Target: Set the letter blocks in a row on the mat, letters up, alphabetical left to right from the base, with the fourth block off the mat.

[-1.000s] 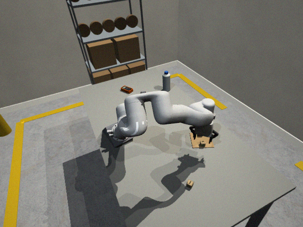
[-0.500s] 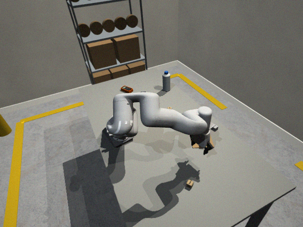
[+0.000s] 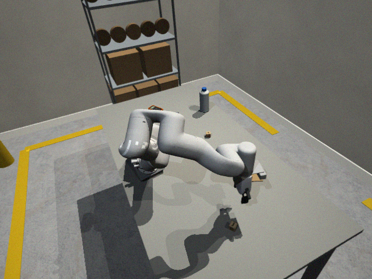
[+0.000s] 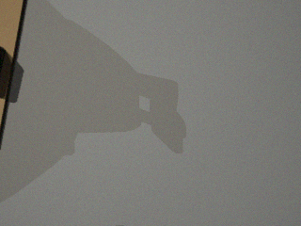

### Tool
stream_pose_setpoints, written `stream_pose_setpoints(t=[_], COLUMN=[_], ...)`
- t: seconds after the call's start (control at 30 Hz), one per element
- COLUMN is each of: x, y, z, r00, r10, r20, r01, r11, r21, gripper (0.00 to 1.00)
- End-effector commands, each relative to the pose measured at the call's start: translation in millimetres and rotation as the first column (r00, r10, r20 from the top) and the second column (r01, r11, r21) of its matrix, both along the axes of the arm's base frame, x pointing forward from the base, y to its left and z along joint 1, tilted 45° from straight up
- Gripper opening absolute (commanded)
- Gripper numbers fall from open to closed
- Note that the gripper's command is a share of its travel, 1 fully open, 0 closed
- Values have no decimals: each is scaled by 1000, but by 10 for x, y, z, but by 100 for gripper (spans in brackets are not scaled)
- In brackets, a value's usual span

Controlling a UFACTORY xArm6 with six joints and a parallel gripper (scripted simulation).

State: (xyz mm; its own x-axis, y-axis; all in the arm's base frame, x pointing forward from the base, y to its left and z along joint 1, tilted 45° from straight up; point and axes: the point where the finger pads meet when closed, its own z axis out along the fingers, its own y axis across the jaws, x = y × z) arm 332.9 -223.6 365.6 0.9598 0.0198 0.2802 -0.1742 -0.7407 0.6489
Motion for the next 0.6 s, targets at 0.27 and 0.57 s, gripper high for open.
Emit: stream_pose_setpoints(t=[0.27, 0.57], x=[-448, -734], y=[-423, -689], z=[260, 412], r00=[912, 771], r10=[-307, -491], r20=[274, 406], r01=[280, 420], r11=[951, 871], r21=[134, 255], gripper=[100, 100])
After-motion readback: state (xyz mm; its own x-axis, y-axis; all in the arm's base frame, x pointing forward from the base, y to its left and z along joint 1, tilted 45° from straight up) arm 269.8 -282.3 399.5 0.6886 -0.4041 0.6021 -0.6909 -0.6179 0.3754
